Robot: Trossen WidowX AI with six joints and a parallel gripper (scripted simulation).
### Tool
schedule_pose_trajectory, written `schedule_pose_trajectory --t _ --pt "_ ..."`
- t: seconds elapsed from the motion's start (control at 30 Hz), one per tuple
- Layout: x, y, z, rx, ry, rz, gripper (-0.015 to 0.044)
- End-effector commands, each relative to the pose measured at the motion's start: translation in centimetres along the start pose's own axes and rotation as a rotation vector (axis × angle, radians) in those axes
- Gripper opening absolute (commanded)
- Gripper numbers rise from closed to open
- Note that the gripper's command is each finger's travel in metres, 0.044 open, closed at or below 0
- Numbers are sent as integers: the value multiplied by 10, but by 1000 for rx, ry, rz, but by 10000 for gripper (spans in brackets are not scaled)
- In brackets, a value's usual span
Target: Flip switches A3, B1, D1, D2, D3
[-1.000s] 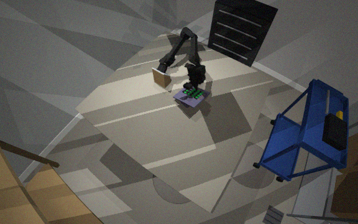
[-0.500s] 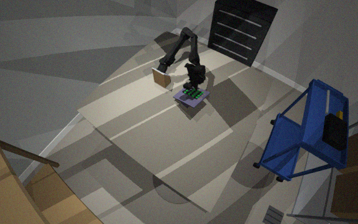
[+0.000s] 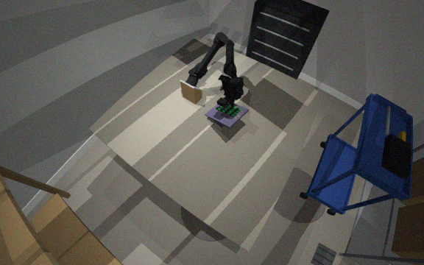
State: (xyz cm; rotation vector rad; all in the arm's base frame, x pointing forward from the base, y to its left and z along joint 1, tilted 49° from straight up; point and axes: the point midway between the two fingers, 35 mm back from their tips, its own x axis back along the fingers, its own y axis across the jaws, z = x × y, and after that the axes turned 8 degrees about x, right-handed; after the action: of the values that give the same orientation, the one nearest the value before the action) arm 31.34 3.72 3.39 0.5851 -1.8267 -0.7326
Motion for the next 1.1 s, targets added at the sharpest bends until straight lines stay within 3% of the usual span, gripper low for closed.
schedule_pose_trajectory --t 0.0,0.77,0.97,1.07 --pt "-1 -1 0 -6 0 5 0" --pt "-4 -1 0 -6 0 5 0" --pt "52 -3 -3 -5 24 6 0" --pt "61 -2 -2 -6 27 4 0"
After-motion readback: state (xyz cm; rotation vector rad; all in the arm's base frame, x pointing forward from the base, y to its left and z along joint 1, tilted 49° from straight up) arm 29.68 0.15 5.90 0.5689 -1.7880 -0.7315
